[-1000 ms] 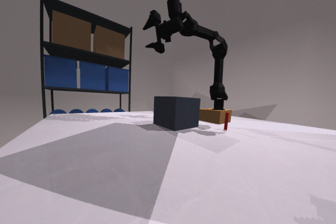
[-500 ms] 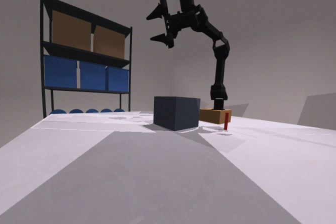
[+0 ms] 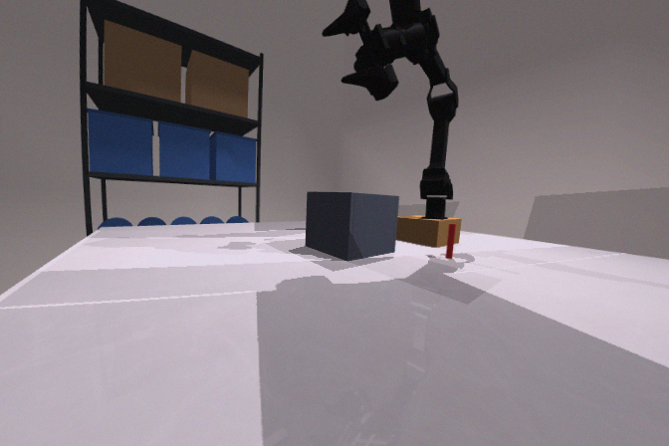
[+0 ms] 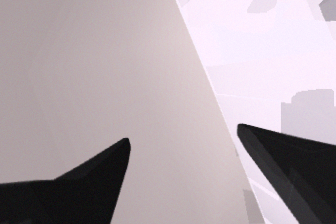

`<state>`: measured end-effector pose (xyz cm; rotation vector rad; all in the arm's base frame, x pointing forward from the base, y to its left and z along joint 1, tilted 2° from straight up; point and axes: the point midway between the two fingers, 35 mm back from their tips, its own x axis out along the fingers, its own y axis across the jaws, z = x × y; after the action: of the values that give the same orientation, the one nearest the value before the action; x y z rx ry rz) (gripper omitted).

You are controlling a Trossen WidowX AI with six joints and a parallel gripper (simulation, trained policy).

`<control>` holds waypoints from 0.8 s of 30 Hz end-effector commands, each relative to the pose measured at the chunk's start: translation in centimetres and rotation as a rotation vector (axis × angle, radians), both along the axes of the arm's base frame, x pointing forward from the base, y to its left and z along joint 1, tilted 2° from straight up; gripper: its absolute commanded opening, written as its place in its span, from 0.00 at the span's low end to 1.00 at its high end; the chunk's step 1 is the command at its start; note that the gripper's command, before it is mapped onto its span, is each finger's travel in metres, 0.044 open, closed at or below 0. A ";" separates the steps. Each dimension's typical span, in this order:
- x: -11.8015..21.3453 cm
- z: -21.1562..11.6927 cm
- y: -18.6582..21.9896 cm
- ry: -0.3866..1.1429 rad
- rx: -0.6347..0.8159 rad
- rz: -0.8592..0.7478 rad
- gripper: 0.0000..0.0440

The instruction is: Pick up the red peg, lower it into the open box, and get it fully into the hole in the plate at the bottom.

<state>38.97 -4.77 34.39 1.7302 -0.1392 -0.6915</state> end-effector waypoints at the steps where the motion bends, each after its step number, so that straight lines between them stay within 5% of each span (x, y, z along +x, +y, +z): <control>1: -0.8 -2.3 3.1 0.073 0.062 0.103 1.00; 24: -9.8 -14.2 14.5 0.634 0.233 0.505 0.99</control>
<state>31.03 8.75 21.94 1.6355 0.7092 -0.8140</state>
